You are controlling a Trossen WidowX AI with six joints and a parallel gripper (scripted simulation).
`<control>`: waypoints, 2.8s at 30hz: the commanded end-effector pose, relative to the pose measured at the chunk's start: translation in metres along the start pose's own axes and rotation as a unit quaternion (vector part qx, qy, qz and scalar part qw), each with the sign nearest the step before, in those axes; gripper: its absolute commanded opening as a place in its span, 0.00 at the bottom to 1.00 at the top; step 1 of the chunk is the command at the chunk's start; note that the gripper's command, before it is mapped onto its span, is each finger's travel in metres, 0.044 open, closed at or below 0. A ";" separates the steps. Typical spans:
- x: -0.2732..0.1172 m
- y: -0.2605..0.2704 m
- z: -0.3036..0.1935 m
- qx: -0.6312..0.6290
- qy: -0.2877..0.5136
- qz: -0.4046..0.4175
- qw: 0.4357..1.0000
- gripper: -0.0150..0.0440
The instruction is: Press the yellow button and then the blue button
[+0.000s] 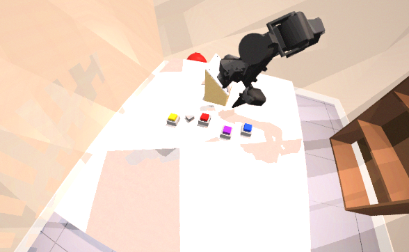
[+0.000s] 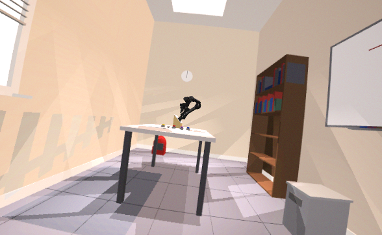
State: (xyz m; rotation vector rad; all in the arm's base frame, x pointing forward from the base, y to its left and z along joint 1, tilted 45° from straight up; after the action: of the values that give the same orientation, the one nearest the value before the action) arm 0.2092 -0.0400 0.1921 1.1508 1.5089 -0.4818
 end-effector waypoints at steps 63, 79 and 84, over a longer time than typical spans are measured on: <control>0.238 -0.090 0.164 -0.459 0.149 0.121 0.867 0.29; 0.257 -0.089 0.155 -0.459 0.149 0.122 0.867 0.29; 0.257 -0.089 0.155 -0.459 0.149 0.122 0.867 0.29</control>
State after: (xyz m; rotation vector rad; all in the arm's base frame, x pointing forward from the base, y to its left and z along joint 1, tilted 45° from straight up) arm 0.2407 -0.1047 -0.1114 0.6176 1.5290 0.5838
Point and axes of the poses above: the point midway between the two fingers, 35 mm back from their tips, its own x axis out along the fingers, its own y axis across the jaws, z = x × y, the point moved 6 cm from there along -x, back along the fingers, and after that the axes turned 8 degrees about x, right-handed, at the moved point
